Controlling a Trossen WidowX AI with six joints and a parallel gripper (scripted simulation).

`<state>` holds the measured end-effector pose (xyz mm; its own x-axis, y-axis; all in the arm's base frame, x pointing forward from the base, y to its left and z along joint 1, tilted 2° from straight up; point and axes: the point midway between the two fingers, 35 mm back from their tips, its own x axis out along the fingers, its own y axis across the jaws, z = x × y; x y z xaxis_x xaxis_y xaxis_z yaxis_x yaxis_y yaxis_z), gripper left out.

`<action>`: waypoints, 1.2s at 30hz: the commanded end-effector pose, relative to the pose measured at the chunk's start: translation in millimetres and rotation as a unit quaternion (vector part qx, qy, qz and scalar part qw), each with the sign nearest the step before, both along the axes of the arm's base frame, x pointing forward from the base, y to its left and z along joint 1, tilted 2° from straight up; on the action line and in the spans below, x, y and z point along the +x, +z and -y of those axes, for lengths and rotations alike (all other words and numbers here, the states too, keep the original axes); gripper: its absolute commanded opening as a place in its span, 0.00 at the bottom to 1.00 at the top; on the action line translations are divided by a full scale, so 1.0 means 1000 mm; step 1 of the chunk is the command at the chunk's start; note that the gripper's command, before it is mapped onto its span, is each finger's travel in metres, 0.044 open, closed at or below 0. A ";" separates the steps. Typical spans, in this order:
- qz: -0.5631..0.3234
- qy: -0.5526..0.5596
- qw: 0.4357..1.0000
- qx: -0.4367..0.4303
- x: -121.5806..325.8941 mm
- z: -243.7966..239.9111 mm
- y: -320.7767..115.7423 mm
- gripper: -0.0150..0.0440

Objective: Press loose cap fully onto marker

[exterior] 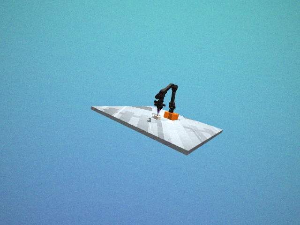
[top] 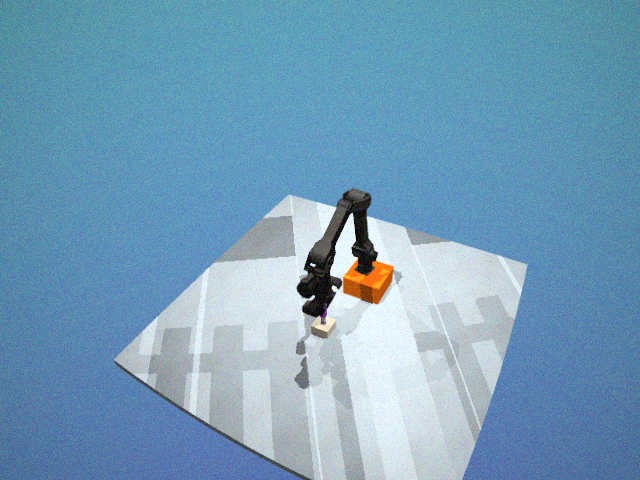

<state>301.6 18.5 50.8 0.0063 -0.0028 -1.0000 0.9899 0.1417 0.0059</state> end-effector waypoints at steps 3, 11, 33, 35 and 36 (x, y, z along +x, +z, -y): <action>-0.001 0.003 1.000 -0.001 -0.001 0.001 -0.010 0.25; -0.002 0.003 1.000 -0.001 -0.001 0.001 -0.023 0.25; -0.002 0.000 1.000 0.000 -0.002 0.000 -0.028 0.79; -0.002 0.000 1.000 0.000 -0.002 0.000 -0.028 0.88; -0.002 0.000 1.000 0.000 -0.002 0.000 -0.028 0.92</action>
